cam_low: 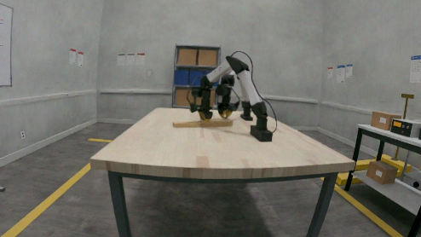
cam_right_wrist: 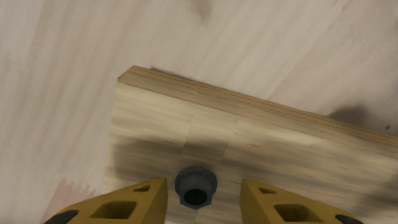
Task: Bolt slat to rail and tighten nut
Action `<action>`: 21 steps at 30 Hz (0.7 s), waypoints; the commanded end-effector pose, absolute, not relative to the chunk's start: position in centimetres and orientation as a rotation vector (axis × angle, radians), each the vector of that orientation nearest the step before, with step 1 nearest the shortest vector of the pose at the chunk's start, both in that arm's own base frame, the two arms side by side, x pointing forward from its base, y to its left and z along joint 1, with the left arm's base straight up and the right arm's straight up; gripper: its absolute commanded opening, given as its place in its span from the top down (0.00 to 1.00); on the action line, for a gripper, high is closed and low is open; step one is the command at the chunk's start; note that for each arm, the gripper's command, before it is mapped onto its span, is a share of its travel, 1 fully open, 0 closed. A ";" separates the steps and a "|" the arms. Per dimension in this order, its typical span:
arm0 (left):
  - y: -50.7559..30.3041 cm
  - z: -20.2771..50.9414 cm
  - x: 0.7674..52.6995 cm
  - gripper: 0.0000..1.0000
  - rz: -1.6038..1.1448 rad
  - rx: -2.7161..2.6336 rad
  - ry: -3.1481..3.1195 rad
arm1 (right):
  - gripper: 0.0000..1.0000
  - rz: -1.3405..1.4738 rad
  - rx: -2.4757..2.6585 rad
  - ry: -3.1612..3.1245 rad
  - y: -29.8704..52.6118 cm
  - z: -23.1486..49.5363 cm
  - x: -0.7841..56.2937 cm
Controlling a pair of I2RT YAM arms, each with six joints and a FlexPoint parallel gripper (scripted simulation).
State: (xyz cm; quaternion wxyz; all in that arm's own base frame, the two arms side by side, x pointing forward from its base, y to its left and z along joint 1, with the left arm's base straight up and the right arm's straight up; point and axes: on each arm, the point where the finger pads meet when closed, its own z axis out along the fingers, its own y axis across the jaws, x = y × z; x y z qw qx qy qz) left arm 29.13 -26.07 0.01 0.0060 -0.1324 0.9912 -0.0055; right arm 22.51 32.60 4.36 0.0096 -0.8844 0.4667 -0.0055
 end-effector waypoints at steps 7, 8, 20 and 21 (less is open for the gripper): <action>-26.4 0.5 29.3 0.33 -0.040 -0.411 3.090 | 0.69 -0.018 -2.747 1.447 32.9 4.9 22.6; -26.4 0.5 29.3 0.33 -0.040 -0.411 3.090 | 0.71 -0.018 -2.747 1.447 32.9 4.9 22.6; -26.4 0.5 29.3 0.33 -0.040 -0.411 3.090 | 0.86 -0.018 -2.747 1.447 32.9 4.9 22.6; -26.4 0.5 29.3 0.33 -0.040 -0.411 3.090 | 0.86 -0.018 -2.747 1.447 32.9 4.9 22.6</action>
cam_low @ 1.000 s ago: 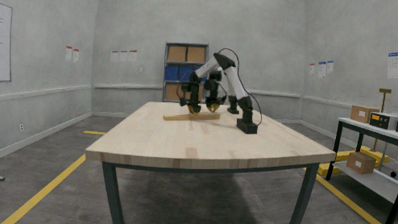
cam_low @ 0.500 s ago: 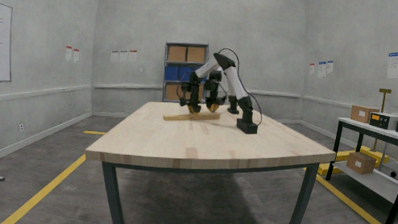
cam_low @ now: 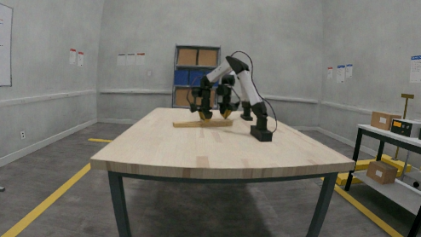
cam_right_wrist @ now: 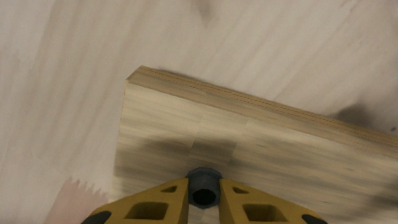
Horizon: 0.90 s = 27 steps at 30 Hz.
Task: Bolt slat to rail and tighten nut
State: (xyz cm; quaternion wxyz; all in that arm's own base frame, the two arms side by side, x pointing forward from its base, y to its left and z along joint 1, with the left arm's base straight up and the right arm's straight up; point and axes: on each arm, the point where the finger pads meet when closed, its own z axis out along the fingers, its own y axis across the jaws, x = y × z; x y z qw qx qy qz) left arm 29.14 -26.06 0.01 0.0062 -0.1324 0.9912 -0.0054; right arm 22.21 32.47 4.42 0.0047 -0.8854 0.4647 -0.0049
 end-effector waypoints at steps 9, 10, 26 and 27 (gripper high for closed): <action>-26.4 0.5 29.3 0.33 -0.040 -0.411 3.090 | 0.86 -0.018 -2.747 1.447 32.9 4.9 22.6; -26.4 0.5 29.3 0.33 -0.040 -0.411 3.090 | 0.86 -0.018 -2.747 1.447 32.9 4.9 22.6; -26.4 0.5 29.3 0.33 -0.040 -0.411 3.090 | 0.86 -0.015 -2.673 1.580 32.9 4.8 22.6; -26.4 0.5 29.3 0.33 -0.040 -0.411 3.090 | 0.86 -0.014 -2.641 1.632 32.9 4.8 22.6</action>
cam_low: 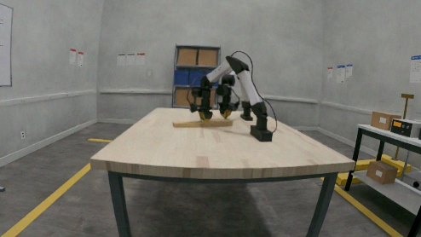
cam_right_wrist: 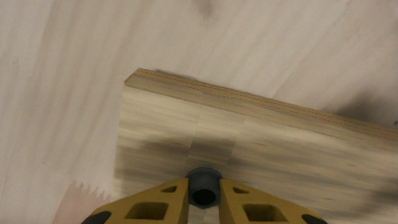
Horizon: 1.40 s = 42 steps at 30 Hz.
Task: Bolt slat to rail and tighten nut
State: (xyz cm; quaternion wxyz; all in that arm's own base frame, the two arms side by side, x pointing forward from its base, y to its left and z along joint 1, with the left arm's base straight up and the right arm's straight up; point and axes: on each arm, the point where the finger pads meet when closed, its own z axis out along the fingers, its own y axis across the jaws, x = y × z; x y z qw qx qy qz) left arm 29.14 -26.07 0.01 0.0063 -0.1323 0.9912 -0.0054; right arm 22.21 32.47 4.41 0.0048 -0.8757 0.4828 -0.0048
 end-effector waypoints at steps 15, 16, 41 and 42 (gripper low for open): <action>-26.4 0.5 29.3 0.33 -0.040 -0.411 3.090 | 0.86 0.002 -2.142 2.252 32.9 4.8 22.6; -26.4 0.5 29.3 0.33 -0.040 -0.411 3.090 | 0.86 0.003 -2.098 2.294 32.9 4.8 22.6; -26.4 0.5 29.3 0.33 -0.040 -0.411 3.090 | 0.86 0.020 -0.880 2.993 32.9 4.8 22.6; -26.4 0.5 29.3 0.33 -0.040 -0.411 3.090 | 0.86 0.020 -0.821 3.010 32.9 4.8 22.6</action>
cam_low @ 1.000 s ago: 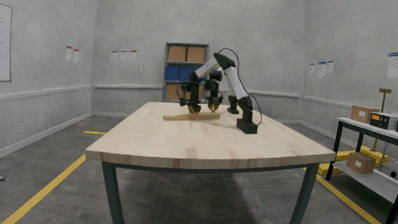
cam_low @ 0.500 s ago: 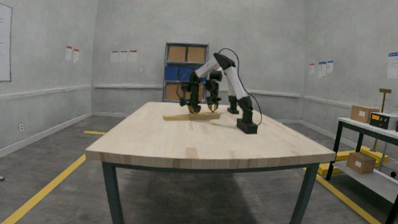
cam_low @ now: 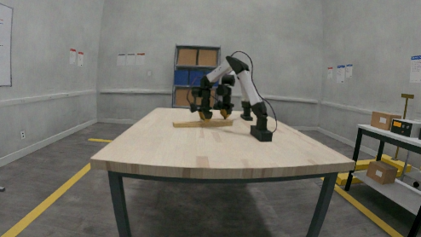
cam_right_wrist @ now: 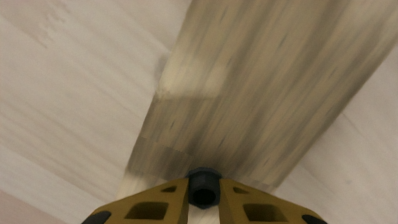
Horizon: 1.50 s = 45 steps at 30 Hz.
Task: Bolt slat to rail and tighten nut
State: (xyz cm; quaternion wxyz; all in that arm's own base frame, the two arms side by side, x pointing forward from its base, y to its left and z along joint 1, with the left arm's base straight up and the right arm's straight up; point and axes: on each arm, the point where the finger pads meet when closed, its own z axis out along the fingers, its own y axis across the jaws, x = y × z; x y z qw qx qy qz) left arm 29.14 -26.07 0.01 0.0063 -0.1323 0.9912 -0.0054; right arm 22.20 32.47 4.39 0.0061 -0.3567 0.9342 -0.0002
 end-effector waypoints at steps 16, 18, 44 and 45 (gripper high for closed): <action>-26.4 0.5 29.3 0.33 -0.040 -0.411 3.090 | 0.86 0.023 0.032 3.128 32.9 4.8 22.6; -26.4 0.5 29.3 0.33 -0.040 -0.411 3.090 | 0.86 0.024 0.094 3.128 32.9 4.8 22.6; -26.4 0.5 29.3 0.33 -0.040 -0.411 3.090 | 0.86 0.018 1.425 2.798 32.9 4.8 22.6; -26.4 0.5 29.3 0.33 -0.040 -0.411 3.090 | 0.86 0.018 1.434 2.793 32.9 4.8 22.6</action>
